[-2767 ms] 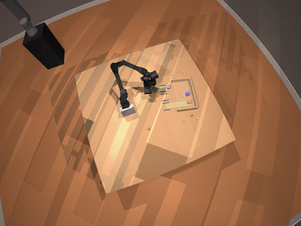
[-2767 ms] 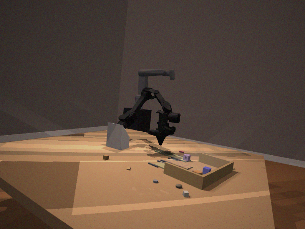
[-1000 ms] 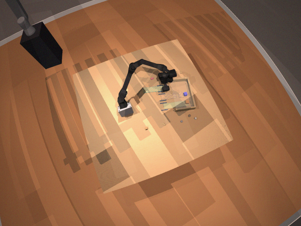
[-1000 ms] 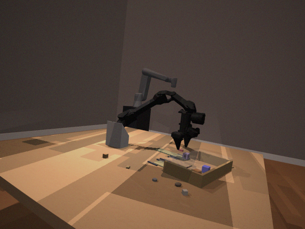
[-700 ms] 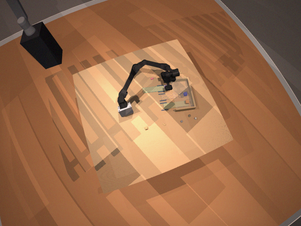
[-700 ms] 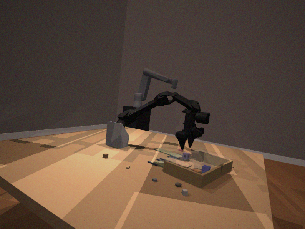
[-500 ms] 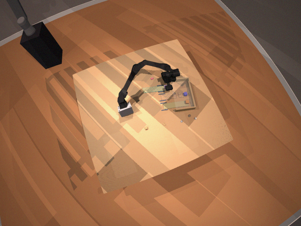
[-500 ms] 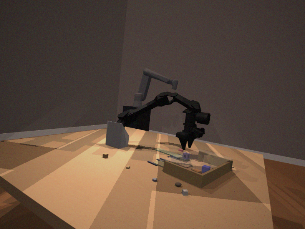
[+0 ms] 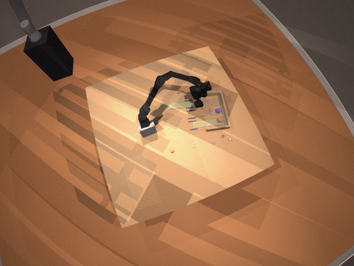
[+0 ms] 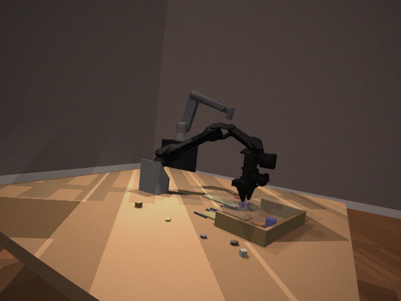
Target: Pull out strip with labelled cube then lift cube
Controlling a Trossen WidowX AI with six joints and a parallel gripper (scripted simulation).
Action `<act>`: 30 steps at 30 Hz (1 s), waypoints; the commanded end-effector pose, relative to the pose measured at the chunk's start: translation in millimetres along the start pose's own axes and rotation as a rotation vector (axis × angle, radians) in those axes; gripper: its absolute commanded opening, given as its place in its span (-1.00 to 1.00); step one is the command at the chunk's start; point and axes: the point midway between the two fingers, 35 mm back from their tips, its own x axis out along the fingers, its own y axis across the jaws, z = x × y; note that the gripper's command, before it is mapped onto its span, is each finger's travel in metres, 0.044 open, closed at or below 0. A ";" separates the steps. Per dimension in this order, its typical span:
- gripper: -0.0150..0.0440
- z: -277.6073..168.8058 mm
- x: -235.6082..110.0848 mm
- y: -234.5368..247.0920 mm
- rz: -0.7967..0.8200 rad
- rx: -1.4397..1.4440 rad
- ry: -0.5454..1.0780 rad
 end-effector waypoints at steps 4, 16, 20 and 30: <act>0.36 -1.0 11.9 -1.0 0.003 0.010 0.001; 0.36 -1.9 27.2 -0.8 0.005 0.010 0.002; 0.00 -1.2 24.9 0.2 0.000 0.000 0.002; -0.42 -1.7 24.5 0.0 0.000 0.000 0.002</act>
